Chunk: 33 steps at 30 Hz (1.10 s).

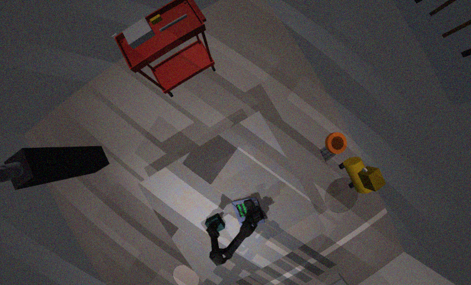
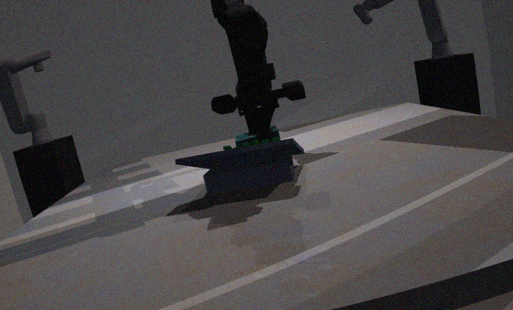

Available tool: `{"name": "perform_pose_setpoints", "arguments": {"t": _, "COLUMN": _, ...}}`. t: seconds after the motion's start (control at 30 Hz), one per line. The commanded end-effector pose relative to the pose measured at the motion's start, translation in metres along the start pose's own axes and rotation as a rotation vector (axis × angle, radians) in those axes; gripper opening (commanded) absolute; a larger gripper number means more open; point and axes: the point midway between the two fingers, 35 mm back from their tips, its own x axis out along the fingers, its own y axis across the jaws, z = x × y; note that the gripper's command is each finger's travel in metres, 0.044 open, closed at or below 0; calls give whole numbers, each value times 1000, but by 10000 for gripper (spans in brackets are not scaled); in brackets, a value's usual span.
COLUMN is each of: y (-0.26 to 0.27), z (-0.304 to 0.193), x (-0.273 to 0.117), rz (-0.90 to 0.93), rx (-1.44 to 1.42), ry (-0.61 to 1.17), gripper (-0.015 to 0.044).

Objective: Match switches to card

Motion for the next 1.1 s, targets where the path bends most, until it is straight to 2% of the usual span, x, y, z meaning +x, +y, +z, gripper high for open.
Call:
{"name": "perform_pose_setpoints", "arguments": {"t": 0.0, "y": 1, "z": 0, "x": 1, "rz": 4, "rx": -4, "ry": -1, "gripper": 0}}
{"name": "perform_pose_setpoints", "arguments": {"t": 1.07, "y": 1, "z": 0, "x": 5, "rz": 4, "rx": -4, "ry": -1, "gripper": 0}}
